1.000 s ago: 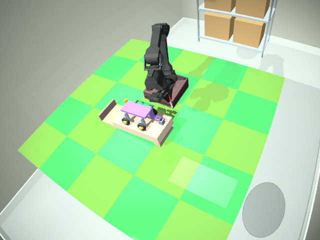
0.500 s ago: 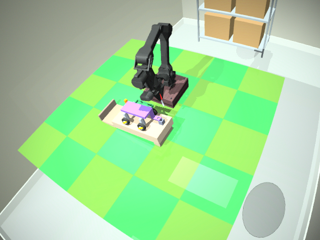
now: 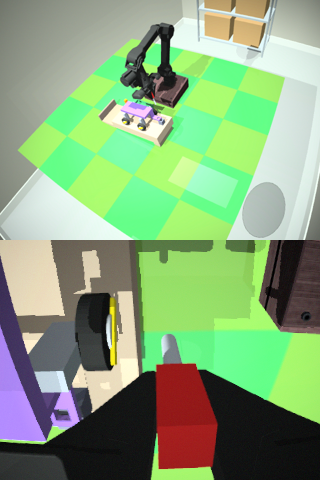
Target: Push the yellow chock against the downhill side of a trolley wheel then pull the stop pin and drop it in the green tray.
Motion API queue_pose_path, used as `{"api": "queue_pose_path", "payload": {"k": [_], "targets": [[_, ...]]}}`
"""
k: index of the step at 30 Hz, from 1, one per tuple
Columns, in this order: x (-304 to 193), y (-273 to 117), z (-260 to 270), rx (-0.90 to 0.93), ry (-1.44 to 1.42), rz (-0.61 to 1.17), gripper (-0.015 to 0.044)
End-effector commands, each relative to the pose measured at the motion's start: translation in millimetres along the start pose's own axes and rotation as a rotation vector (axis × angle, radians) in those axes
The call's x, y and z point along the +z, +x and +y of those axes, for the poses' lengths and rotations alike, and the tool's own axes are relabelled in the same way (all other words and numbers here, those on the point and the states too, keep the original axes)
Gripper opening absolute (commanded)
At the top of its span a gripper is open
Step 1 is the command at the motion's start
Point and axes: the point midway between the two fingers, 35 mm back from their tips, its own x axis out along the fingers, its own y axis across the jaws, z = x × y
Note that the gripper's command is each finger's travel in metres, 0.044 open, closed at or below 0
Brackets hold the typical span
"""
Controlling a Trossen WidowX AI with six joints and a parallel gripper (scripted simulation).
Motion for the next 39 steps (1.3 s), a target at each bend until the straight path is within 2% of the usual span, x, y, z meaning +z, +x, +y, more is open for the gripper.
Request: {"api": "queue_pose_path", "payload": {"k": [1,31,39], "targets": [[14,-1,-1,-0.007,0.000,0.004,0.0000],[122,-10,-8,-0.009,-0.001,-0.005,0.0000],[127,-10,-8,-0.006,0.037,-0.013,0.0000]]}}
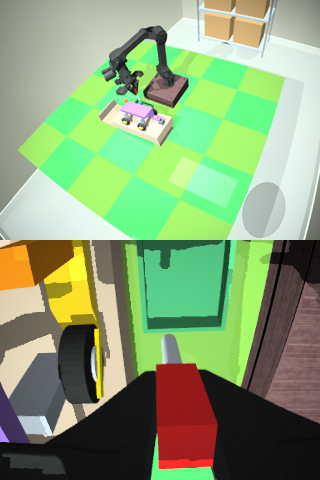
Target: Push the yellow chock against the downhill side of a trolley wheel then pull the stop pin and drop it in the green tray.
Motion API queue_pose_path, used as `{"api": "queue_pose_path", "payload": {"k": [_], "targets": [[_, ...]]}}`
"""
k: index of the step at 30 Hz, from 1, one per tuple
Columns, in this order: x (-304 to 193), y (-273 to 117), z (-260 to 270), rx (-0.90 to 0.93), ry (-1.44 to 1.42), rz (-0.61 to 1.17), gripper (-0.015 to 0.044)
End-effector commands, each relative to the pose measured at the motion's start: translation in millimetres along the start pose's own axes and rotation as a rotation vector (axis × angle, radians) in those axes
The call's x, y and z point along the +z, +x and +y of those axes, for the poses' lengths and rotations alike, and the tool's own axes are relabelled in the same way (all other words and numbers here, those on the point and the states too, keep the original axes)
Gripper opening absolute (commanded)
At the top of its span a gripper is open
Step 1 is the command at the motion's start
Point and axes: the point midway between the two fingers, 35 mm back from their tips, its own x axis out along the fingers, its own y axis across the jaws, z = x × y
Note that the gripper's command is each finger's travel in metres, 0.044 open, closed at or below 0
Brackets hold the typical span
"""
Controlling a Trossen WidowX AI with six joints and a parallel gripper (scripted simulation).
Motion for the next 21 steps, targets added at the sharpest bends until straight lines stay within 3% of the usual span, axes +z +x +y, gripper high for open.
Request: {"api": "queue_pose_path", "payload": {"k": [1,21], "targets": [[2.0,-0.3,-0.2,0.003,0.056,-0.015,0.0000],[-2.4,0.7,-1.3,0.061,0.651,-0.123,0.0000]]}}
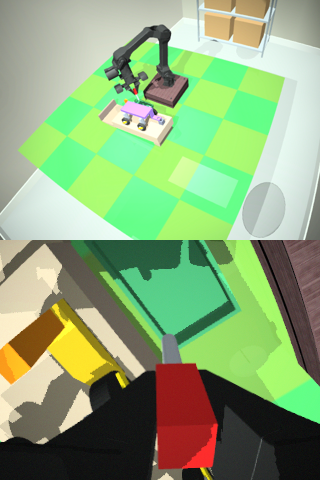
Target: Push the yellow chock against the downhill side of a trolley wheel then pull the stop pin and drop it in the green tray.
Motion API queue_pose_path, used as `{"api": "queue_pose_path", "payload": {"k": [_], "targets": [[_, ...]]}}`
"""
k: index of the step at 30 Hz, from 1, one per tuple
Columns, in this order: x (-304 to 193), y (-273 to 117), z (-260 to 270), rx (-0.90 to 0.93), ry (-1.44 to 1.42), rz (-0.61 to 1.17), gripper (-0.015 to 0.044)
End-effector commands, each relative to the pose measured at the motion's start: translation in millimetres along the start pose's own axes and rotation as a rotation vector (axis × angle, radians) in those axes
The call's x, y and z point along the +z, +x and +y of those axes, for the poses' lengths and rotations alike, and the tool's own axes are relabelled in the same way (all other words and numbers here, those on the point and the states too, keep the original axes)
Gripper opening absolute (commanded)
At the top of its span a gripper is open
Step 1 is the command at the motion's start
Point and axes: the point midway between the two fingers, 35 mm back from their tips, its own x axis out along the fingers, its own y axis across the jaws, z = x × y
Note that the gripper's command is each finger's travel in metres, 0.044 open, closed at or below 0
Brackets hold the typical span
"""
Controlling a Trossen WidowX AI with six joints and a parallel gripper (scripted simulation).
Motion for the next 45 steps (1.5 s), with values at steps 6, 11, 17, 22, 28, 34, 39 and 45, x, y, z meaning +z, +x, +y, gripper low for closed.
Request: {"api": "queue_pose_path", "payload": {"k": [6,11,17,22,28,34,39,45], "targets": [[-1,1,-2,0.028,0.272,-0.047,0.0000],[-2,2,-2,0.048,0.421,-0.068,0.0000],[-3,2,-3,0.079,0.601,-0.089,0.0000],[-4,1,-3,0.108,0.751,-0.101,0.0000],[-6,1,-3,0.149,0.930,-0.110,0.0000],[-6,1,-3,0.159,0.974,-0.111,0.0000],[-4,4,-5,0.160,0.978,-0.112,0.0000],[6,19,-15,0.162,0.992,-0.115,0.0000]]}}
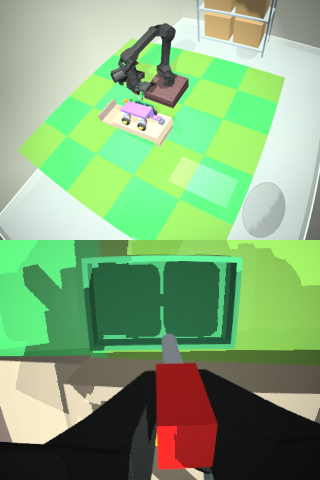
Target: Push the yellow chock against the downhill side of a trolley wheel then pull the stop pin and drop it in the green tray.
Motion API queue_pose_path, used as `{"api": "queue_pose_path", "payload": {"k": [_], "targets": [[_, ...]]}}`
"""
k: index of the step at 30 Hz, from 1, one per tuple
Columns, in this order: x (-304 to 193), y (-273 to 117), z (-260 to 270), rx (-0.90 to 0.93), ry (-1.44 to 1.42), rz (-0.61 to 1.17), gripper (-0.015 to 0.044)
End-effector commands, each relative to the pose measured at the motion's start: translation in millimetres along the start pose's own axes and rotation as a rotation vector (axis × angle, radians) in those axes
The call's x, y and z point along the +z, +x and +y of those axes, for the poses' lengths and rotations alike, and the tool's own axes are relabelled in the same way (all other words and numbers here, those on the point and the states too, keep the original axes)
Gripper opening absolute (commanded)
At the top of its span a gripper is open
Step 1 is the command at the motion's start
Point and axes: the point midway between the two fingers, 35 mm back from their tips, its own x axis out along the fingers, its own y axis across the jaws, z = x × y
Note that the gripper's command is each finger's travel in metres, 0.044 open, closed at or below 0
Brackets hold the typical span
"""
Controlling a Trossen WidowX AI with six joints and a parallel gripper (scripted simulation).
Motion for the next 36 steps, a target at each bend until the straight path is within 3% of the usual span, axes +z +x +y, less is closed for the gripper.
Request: {"api": "queue_pose_path", "payload": {"k": [1,17,34,36], "targets": [[9,9,0,0.004,0.014,-0.006,0.0000],[8,38,10,0.174,0.013,-0.001,0.0000],[9,74,29,0.180,0.013,-0.001,0.0000],[9,74,29,0.180,0.013,-0.001,0.0053]]}}
